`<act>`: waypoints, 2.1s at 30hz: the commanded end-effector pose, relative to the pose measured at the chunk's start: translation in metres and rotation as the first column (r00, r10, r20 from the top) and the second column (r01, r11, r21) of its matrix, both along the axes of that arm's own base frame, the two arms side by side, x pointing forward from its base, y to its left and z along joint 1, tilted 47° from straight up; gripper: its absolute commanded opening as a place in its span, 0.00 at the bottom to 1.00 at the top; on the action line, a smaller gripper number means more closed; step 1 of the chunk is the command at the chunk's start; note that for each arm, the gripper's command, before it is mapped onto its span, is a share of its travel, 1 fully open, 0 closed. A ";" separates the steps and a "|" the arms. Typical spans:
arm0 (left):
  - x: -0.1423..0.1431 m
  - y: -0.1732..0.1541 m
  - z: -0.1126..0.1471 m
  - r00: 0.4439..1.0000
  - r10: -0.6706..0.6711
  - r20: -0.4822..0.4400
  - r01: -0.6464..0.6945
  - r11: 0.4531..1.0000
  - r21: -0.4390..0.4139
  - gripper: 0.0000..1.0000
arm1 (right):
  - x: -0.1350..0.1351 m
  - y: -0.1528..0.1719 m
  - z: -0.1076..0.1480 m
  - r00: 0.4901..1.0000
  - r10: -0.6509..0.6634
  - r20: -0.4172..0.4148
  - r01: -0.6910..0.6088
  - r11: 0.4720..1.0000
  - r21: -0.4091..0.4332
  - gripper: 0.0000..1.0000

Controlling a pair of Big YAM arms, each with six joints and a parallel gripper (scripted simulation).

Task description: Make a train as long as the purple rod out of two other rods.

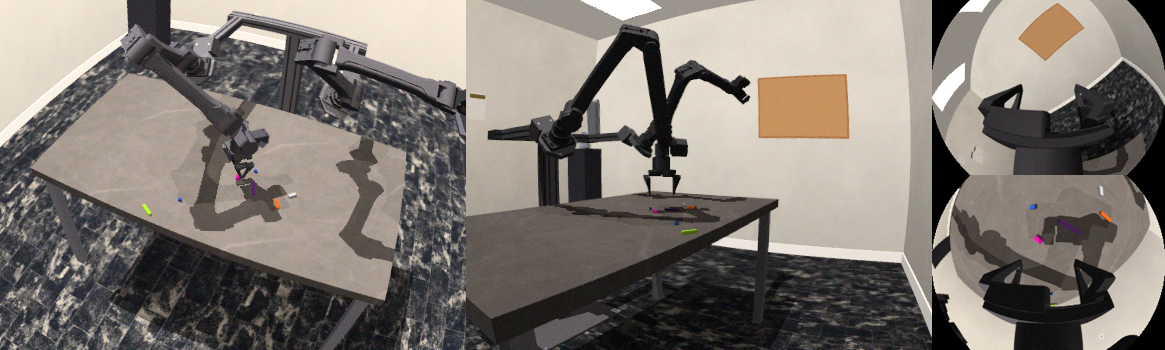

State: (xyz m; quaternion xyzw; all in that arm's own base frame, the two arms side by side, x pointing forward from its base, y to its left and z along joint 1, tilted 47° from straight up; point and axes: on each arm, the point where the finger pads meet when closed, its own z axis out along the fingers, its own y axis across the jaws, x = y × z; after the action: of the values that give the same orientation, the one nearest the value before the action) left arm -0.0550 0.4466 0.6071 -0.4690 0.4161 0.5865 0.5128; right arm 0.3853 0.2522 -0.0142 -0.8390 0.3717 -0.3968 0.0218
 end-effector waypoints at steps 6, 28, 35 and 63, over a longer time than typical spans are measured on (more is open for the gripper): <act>-0.003 -0.008 0.007 1.000 0.003 0.004 -0.003 1.000 0.024 1.00 | -0.002 0.012 -0.003 0.999 -0.034 0.024 0.033 0.998 0.056 1.00; -0.003 -0.008 0.007 1.000 0.003 0.004 -0.003 1.000 0.024 1.00 | -0.013 0.021 -0.017 0.886 -0.459 0.058 0.382 0.796 0.470 1.00; -0.003 -0.008 0.007 1.000 0.003 0.004 -0.003 1.000 0.024 1.00 | -0.017 0.023 -0.022 0.822 -0.568 0.033 0.448 0.682 0.577 1.00; -0.003 -0.008 0.007 1.000 0.003 0.004 -0.003 1.000 0.024 1.00 | -0.031 0.032 -0.040 0.457 -0.860 -0.226 0.502 0.039 0.864 1.00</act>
State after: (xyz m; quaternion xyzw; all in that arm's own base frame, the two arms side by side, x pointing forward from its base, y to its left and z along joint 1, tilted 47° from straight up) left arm -0.0550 0.4466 0.6071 -0.4690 0.4161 0.5865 0.5128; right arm 0.3564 0.2724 -0.0519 -0.3798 0.8372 -0.2779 0.2786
